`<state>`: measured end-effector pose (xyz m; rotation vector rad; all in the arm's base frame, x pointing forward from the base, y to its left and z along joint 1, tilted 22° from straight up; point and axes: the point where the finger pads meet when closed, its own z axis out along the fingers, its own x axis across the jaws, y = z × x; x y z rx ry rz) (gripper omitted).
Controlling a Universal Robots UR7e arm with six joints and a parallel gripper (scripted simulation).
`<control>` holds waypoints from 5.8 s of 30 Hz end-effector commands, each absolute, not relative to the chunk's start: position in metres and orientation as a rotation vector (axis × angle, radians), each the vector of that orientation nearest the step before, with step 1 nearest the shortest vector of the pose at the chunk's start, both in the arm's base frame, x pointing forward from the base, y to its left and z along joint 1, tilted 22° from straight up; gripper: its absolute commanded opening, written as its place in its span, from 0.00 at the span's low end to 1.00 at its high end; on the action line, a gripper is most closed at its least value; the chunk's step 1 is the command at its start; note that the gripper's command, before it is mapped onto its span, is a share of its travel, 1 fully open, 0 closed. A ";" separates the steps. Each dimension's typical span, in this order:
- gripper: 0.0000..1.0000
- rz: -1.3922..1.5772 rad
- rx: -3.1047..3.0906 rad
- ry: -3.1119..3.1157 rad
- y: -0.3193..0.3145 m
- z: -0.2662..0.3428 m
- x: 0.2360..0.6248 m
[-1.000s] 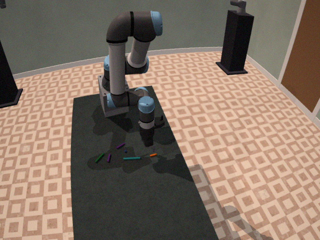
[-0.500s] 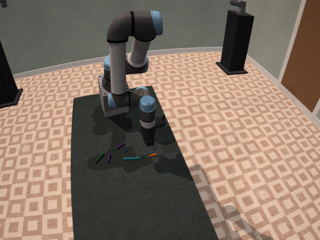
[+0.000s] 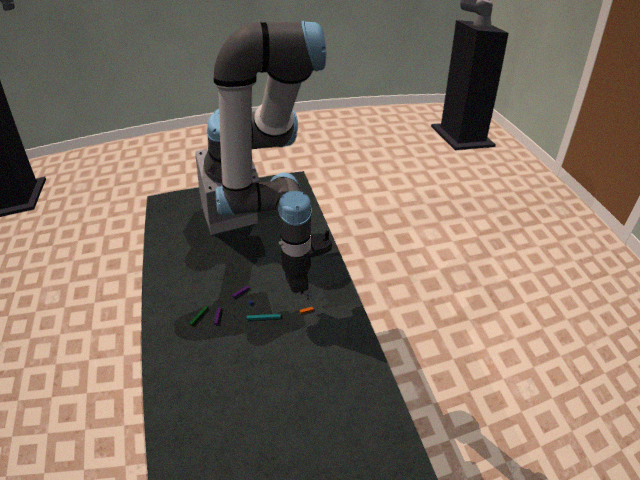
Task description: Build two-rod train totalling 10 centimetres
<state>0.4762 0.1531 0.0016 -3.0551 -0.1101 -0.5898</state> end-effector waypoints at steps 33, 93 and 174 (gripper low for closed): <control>0.54 -0.590 -3.055 -0.110 0.154 -0.004 0.479; 0.54 -0.590 -3.055 -0.110 0.157 -0.046 0.497; 0.54 -0.590 -3.055 -0.110 0.158 -0.062 0.503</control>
